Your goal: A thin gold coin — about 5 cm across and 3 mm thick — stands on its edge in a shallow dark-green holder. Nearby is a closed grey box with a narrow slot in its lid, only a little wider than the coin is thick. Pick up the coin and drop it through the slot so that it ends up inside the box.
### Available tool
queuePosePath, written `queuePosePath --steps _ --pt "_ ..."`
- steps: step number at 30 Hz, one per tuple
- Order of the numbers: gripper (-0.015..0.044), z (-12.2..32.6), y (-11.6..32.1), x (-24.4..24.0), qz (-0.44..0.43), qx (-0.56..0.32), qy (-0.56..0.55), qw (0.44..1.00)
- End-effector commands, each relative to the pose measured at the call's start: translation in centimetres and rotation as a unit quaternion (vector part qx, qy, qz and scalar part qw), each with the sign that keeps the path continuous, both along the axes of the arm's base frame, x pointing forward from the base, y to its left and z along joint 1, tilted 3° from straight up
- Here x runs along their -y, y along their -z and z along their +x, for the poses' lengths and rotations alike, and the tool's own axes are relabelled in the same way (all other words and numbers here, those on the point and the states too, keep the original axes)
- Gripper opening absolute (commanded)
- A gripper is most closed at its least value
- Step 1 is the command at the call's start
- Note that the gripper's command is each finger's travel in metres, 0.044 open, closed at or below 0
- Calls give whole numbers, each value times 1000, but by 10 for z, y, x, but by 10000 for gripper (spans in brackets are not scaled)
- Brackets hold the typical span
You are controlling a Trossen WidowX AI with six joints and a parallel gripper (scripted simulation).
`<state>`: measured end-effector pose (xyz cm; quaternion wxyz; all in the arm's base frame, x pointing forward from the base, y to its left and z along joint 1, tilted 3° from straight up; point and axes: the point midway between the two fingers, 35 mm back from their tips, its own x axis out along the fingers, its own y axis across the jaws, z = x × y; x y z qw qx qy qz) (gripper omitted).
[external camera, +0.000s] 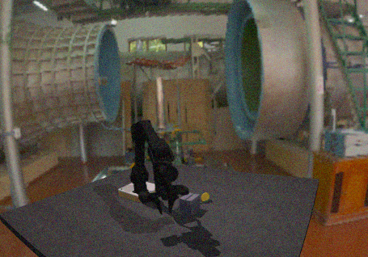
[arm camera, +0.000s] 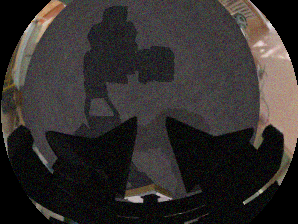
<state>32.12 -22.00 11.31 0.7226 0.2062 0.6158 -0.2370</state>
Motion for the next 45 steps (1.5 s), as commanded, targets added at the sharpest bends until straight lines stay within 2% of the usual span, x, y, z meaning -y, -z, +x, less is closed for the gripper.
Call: queuePosePath --steps 1,7,12,20,24,31,35,45 --pt "161 20 -1 -62 -7 -22 -157 987" --pt "161 32 -4 -116 -4 -17 -280 960" --pt "161 36 -7 -186 -19 -30 -436 899" --pt "161 19 -12 -305 -47 -49 -675 735" --pt "161 0 -13 -341 -56 -65 -757 648" --pt "161 -1 -11 -342 -57 -66 -761 643" --pt "161 1 20 -341 -57 -66 -761 643" --pt "161 1 37 -339 -57 -66 -761 643"
